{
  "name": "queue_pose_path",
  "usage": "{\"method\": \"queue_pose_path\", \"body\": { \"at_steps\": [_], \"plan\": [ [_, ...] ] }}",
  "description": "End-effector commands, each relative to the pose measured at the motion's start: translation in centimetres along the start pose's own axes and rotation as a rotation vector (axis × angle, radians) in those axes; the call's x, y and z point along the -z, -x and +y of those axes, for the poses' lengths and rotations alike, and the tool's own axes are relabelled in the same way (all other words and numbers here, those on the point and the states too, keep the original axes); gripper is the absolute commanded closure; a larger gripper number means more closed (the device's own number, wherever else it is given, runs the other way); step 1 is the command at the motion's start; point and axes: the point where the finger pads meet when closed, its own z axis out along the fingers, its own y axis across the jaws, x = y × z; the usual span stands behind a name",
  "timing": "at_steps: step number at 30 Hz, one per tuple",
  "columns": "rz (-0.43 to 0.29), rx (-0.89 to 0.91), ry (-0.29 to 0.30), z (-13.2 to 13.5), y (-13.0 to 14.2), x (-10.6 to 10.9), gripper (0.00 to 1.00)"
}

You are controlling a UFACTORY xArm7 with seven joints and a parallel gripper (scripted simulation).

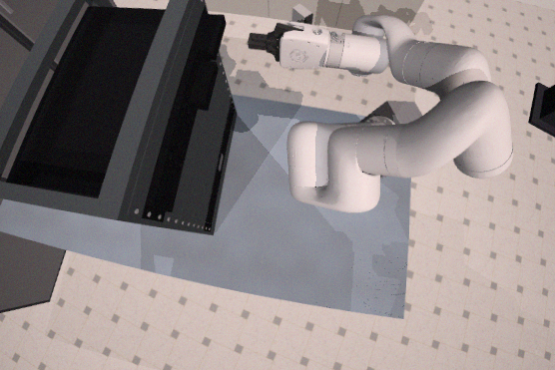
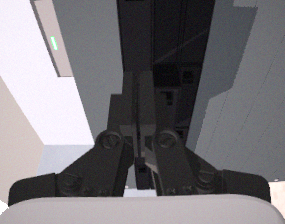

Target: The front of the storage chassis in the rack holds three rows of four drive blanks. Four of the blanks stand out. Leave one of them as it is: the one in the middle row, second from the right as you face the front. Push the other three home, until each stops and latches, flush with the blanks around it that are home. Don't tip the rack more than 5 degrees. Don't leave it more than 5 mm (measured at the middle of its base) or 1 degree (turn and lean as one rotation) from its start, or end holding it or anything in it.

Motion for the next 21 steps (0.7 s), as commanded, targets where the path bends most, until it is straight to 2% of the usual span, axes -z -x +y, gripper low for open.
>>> {"method": "queue_pose_path", "body": {
  "at_steps": [1, 5, 7, 12, 21],
  "plan": [
    [-0.001, 0.001, 0.001, -0.2, 0.0, -0.8, 1.0],
    [-0.001, 0.001, 0.001, -0.2, 0.0, -3.0, 1.0],
    [-0.001, 0.001, 0.001, -0.2, 0.0, -3.0, 1.0],
    [-0.001, 0.001, 0.001, -0.2, 0.0, -5.1, 1.0],
    [-0.001, 0.001, 0.001, -0.2, 0.0, -5.3, 1.0]
  ]
}}
